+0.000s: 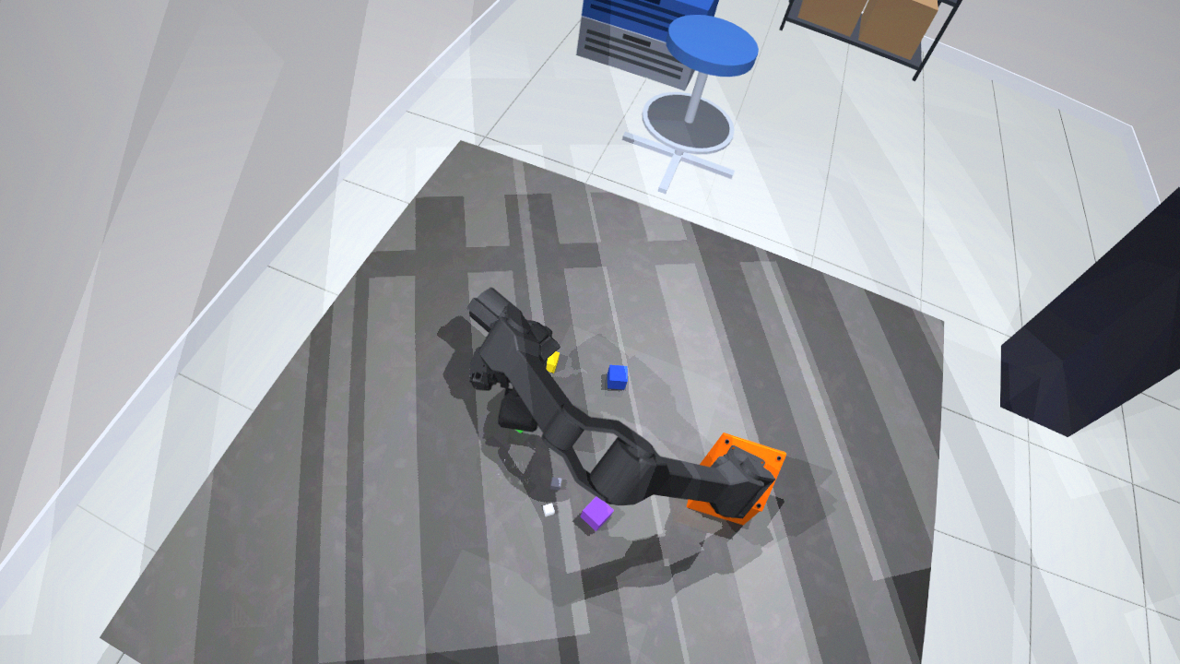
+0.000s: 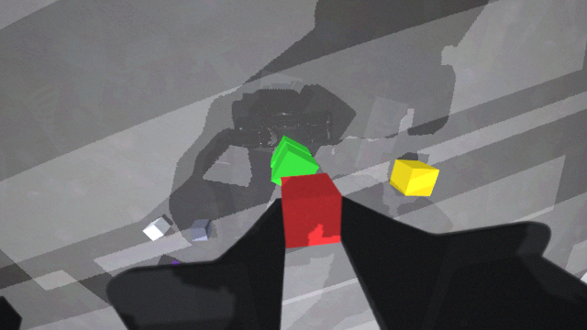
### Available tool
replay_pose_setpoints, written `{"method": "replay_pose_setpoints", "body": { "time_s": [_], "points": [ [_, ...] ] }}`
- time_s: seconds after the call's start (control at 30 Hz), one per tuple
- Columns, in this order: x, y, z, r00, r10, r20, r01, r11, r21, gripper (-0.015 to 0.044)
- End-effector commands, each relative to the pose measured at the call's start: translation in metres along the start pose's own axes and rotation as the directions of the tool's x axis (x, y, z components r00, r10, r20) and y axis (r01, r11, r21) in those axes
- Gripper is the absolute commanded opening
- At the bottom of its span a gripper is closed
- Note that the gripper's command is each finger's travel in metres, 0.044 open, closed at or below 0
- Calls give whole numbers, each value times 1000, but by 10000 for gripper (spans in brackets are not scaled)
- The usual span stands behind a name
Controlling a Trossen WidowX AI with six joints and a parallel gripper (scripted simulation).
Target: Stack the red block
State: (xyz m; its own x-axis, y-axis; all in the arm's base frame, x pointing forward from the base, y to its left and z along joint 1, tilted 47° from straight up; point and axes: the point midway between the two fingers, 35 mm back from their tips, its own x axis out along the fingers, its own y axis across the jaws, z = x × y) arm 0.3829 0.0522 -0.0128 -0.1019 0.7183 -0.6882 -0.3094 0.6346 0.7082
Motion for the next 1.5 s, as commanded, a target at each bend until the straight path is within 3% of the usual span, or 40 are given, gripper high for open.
{"method": "replay_pose_setpoints", "body": {
  "time_s": [0.0, 0.3, 1.43, 1.47],
  "points": [
    [4, 1, 1, 1000, 4, 6, -4, 1000, 4, 0],
    [34, 2, 1, 1000, 6, 6, -6, 1000, 4, 0],
    [32, 2, 1, 1000, 6, 6, -6, 1000, 4, 0],
    [34, 1, 0, 1000, 1, 4, -1, 1000, 2, 26]
  ]
}}
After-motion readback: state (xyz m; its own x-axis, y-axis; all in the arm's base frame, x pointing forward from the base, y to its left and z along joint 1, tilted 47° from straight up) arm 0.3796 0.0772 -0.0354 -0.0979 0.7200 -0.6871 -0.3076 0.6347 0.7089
